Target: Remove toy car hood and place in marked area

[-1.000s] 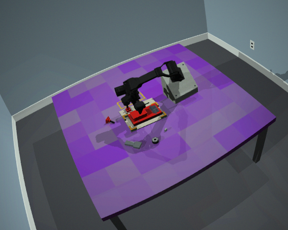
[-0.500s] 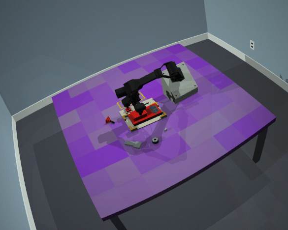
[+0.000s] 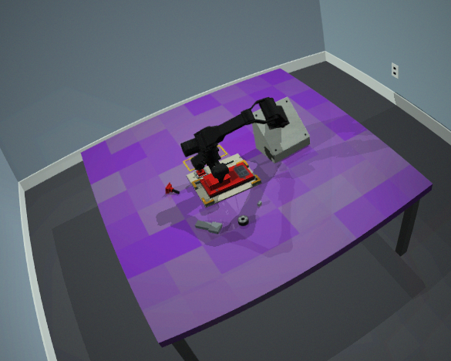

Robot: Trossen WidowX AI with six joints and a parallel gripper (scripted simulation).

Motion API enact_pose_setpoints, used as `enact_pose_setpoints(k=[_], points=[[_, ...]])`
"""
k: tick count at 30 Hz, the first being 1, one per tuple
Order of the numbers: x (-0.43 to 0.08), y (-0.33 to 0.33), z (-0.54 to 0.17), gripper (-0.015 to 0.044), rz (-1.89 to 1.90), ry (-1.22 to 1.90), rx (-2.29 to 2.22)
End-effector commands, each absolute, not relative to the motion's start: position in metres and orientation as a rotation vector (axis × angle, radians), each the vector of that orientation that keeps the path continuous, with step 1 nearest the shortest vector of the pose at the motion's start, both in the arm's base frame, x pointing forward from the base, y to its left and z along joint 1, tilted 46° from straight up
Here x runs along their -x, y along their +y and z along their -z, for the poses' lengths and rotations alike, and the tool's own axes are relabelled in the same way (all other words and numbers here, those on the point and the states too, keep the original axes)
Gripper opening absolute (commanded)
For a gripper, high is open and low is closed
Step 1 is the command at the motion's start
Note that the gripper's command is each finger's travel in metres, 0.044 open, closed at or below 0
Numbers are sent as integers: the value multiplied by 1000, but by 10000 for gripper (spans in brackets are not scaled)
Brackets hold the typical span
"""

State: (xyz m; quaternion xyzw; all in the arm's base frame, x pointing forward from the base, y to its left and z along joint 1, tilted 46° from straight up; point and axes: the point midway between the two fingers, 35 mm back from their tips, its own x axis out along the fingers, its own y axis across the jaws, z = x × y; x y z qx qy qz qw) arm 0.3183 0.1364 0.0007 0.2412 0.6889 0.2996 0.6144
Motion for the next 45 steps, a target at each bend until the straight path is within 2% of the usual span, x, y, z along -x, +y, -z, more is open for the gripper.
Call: enact_pose_setpoints(k=[1, 34, 38, 45], points=[[-318, 138, 1, 440, -690, 1588, -562], [-316, 150, 12, 440, -690, 1588, -563], [-316, 148, 11, 335, -691, 1587, -557], [-316, 148, 11, 288, -691, 1587, -557]])
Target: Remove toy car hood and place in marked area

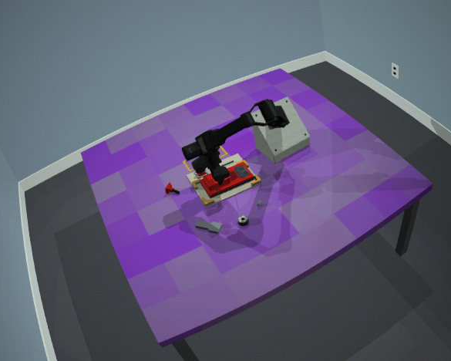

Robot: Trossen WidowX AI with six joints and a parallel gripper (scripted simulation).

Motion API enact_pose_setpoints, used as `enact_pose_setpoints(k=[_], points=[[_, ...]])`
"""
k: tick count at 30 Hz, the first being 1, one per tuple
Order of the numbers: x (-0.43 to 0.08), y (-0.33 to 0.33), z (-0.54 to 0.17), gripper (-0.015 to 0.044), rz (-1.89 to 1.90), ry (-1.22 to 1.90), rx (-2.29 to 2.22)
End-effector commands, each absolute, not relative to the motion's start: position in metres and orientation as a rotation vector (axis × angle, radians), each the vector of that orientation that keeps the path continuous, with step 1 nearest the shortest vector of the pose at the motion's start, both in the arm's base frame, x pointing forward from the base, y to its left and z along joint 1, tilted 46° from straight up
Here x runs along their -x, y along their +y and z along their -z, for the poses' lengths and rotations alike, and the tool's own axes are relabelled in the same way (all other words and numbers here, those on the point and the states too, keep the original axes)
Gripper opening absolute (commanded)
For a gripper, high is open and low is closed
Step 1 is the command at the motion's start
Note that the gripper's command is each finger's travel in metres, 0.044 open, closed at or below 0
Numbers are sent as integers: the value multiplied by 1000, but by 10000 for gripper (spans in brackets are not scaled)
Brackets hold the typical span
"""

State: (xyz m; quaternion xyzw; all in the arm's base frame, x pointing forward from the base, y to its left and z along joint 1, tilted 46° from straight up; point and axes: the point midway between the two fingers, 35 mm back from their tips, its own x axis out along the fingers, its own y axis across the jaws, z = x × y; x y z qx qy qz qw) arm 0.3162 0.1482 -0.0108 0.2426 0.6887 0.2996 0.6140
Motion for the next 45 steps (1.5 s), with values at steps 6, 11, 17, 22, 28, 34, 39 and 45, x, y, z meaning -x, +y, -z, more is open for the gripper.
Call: enact_pose_setpoints(k=[6, 11, 17, 22, 28, 34, 39, 45], points=[[-316, 147, 10, 170, -691, 1587, -557], [-317, 145, 8, 39, -691, 1587, -557], [-318, 142, 5, 0, -690, 1587, -557], [-318, 140, 3, 0, -690, 1587, -557], [-319, 137, 0, 0, -690, 1587, -557], [-319, 135, -2, 0, -690, 1587, -557], [-319, 132, -5, 0, -690, 1587, -557], [-320, 130, -7, 0, -690, 1587, -558]])
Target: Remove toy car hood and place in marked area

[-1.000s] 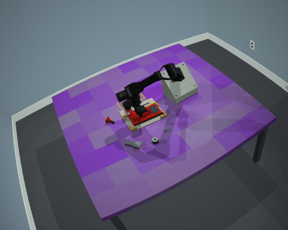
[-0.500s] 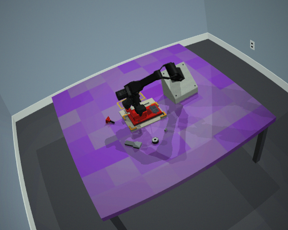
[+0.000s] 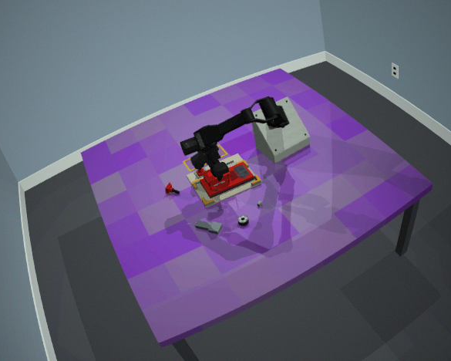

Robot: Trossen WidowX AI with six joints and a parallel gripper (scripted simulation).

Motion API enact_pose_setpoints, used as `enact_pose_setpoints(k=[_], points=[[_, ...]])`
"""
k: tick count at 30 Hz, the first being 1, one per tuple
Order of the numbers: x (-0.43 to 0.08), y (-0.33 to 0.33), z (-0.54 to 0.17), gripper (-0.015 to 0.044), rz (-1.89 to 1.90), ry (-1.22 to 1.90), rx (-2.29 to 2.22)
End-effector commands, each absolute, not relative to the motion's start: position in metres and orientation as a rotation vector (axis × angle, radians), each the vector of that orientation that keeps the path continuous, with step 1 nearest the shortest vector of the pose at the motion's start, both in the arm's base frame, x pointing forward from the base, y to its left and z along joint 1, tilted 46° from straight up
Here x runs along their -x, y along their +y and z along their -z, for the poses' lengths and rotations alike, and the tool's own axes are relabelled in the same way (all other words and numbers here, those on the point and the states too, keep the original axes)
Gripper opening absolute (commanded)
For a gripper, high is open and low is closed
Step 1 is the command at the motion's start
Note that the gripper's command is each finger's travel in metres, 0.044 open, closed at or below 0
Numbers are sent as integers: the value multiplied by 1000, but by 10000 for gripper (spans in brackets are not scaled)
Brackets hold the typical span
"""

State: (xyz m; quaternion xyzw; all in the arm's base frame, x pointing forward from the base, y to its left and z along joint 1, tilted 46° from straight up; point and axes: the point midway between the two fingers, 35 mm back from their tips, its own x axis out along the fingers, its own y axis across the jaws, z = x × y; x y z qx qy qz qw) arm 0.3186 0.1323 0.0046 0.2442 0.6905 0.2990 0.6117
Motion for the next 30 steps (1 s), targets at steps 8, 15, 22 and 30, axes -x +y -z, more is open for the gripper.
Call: enact_pose_setpoints(k=[8, 15, 22, 30], points=[[-323, 116, -21, 0, -688, 1588, -557], [-326, 97, -40, 0, -688, 1588, -557], [-331, 79, -15, 0, -673, 1591, -559], [-336, 40, 18, 0, -661, 1589, -548]])
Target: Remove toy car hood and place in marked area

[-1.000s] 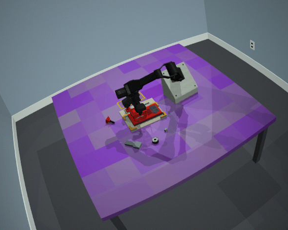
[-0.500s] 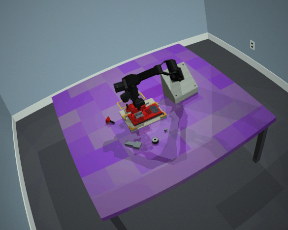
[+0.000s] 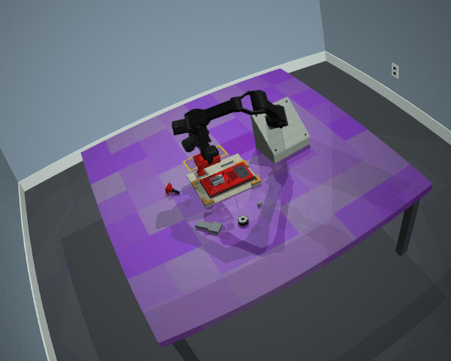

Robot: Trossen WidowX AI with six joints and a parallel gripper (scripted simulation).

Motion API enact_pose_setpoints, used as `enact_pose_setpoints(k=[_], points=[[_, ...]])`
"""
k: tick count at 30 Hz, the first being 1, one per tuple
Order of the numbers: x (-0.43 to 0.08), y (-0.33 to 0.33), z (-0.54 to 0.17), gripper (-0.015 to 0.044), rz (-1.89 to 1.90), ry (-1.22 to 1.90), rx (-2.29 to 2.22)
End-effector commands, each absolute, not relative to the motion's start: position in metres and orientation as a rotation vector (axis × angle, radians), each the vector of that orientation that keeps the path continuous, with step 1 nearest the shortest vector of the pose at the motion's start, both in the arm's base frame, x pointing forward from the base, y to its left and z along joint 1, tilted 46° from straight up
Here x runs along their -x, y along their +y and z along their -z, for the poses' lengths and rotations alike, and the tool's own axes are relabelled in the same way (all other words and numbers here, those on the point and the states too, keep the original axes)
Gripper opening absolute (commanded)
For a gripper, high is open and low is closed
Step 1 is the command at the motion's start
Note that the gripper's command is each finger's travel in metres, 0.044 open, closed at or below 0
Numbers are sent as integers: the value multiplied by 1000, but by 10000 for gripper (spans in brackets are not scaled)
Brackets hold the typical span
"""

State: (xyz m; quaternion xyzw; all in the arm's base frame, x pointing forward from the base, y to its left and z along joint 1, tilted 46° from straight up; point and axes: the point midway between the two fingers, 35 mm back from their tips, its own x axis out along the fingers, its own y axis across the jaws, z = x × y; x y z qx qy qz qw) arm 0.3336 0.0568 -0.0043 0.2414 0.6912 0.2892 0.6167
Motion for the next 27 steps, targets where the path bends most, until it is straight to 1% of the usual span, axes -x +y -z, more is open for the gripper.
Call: enact_pose_setpoints(k=[1, 19, 27], points=[[-335, 35, 23, 0, -661, 1589, -547], [-314, -47, 97, 0, -675, 1589, -546], [-311, -53, 104, 0, -679, 1588, -547]])
